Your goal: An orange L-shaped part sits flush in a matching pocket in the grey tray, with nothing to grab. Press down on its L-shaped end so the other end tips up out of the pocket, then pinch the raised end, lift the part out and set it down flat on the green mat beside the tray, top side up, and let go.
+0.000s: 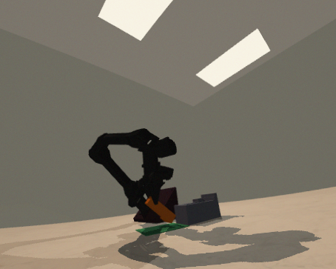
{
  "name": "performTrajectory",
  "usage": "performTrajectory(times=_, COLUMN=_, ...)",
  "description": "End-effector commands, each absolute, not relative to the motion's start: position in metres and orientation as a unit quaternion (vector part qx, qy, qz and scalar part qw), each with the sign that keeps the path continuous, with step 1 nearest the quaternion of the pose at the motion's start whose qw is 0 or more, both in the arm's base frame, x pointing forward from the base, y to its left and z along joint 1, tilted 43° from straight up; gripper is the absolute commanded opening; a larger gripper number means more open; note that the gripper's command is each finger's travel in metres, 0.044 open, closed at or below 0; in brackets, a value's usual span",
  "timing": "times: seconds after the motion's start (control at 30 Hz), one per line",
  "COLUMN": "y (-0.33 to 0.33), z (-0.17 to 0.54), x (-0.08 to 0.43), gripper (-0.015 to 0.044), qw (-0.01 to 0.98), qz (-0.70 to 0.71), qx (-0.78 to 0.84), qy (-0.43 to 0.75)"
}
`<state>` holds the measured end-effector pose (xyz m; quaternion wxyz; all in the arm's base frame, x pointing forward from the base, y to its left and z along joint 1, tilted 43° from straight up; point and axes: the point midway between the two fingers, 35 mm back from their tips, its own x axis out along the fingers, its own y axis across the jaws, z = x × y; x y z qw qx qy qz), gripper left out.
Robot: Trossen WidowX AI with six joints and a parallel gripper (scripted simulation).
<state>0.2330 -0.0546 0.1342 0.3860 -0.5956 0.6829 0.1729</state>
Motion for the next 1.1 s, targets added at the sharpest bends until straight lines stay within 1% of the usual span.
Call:
performTrajectory(times=0.0, y=-0.0605, z=0.1284, x=0.2310, gripper=0.0000, qw=0.382, qz=0.174, qx=-0.597, qy=0.684)
performTrajectory(times=0.73, y=-0.0614, z=0.1271, x=0.2314, gripper=0.0000, qw=0.385, qz=0.173, qx=-0.595, qy=0.684)
performTrajectory(times=1.07, y=-0.0614, z=0.1271, x=0.2313, gripper=0.0262, qw=0.385, qz=0.173, qx=-0.595, qy=0.684)
